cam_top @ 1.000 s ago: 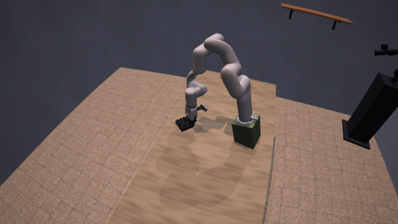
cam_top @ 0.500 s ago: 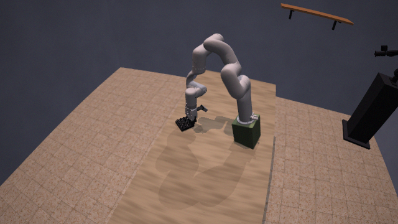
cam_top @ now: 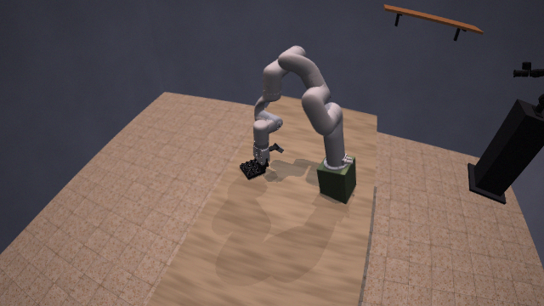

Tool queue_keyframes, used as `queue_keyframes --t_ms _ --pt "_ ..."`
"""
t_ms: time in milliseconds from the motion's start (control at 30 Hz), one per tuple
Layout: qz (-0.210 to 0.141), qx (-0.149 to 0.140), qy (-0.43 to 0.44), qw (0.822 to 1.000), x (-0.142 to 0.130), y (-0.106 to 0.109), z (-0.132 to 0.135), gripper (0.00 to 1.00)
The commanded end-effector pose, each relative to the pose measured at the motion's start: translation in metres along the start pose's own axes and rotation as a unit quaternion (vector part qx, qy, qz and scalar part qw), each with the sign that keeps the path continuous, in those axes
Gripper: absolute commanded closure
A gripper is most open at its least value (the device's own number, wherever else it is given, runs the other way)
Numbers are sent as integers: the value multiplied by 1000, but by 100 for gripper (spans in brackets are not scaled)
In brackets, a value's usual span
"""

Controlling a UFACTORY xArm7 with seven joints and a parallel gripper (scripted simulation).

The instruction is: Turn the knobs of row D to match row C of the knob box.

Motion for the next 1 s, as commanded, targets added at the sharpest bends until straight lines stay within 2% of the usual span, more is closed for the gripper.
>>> queue_keyframes --t_ms 0,367,400,967 --pt "-1 1 0 1000 -1 1 -1 81" --pt "-1 1 0 1000 -1 1 -1 81" --pt "-1 1 0 1000 -1 1 -1 92" --pt "-1 1 0 1000 -1 1 -1 92"
Point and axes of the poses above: the point where the finger pads meet when closed, its own y axis back along the fingers, its own z axis across the jaws, x = y × z, the point moved 3 cm from there along y, back along the fingers, and after that the axes turned 8 degrees about -y, right-handed, at the moved point
